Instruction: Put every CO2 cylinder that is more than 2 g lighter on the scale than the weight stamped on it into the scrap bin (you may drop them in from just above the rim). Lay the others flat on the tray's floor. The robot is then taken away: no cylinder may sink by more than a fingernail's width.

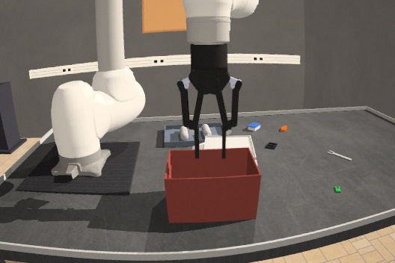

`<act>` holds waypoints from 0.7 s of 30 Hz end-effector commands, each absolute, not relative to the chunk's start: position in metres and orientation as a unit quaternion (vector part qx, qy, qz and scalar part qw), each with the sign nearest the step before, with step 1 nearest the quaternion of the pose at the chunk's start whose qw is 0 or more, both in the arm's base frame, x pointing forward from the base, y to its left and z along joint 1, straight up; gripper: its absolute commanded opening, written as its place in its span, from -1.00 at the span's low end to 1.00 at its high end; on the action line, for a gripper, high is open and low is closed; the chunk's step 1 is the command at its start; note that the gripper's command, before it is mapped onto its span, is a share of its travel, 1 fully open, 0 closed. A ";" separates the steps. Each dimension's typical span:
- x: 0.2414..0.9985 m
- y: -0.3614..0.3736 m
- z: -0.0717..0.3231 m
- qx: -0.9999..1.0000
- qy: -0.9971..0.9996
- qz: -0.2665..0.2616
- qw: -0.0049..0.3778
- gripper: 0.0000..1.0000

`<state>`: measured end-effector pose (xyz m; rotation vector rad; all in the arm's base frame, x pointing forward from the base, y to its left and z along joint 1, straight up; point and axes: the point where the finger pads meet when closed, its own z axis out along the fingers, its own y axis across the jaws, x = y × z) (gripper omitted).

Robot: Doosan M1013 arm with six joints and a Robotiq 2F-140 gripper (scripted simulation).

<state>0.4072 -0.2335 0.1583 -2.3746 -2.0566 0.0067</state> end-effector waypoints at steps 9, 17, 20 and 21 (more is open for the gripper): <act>0.408 -0.234 0.167 -0.756 -0.655 0.002 0.000 -0.19; 0.408 -0.234 0.186 -0.756 -0.655 0.002 0.000 -0.19; 0.408 -0.234 0.192 -0.756 -0.655 0.002 0.000 -0.19; 0.408 -0.234 0.194 -0.756 -0.655 0.002 0.000 -0.19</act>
